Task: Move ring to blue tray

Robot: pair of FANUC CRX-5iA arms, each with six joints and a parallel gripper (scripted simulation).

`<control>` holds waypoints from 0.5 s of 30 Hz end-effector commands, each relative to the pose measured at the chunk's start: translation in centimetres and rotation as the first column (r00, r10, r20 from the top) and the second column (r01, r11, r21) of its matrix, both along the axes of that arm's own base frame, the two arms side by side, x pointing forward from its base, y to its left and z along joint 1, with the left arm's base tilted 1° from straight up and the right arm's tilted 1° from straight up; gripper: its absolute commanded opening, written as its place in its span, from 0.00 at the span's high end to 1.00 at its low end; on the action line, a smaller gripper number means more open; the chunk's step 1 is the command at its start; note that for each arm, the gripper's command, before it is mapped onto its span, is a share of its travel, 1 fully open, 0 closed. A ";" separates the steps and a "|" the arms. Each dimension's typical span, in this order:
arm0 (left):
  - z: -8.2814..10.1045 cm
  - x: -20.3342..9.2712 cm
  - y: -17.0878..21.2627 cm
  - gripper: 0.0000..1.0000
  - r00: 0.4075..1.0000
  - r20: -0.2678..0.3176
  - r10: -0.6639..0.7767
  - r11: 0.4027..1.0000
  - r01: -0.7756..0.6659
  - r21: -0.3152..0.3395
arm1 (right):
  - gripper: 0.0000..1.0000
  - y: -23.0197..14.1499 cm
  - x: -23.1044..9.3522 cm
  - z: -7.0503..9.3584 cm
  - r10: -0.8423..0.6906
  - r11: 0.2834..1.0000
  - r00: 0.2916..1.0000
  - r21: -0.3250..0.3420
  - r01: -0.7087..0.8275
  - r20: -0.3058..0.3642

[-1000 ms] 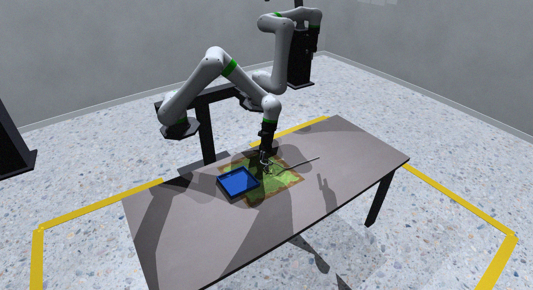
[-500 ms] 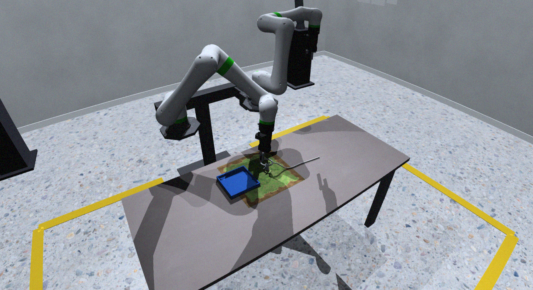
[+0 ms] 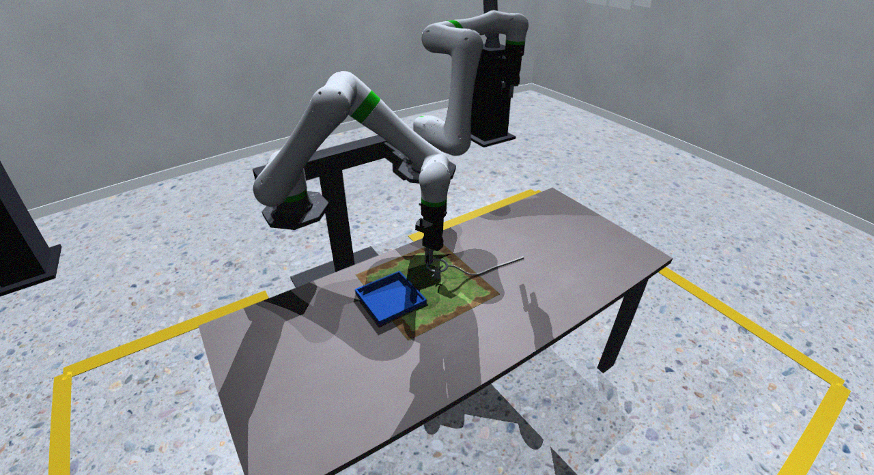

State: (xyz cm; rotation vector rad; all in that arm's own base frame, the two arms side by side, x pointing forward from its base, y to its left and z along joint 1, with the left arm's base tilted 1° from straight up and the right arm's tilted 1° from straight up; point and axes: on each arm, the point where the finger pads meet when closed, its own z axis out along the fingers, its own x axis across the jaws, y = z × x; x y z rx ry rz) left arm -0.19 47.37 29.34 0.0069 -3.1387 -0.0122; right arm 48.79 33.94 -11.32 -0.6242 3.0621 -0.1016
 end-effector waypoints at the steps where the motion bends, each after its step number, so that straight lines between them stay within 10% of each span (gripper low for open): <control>1: 0.1 0.0 0.0 0.00 1.000 0.000 0.000 1.000 0.000 0.002 | 1.00 0.1 0.1 0.4 0.001 1.000 1.000 0.008 -0.001 -0.002; 15: 0.1 0.0 0.0 0.00 1.000 0.000 0.000 1.000 0.000 0.002 | 1.00 0.1 0.1 1.5 0.001 1.000 1.000 0.003 -0.001 -0.001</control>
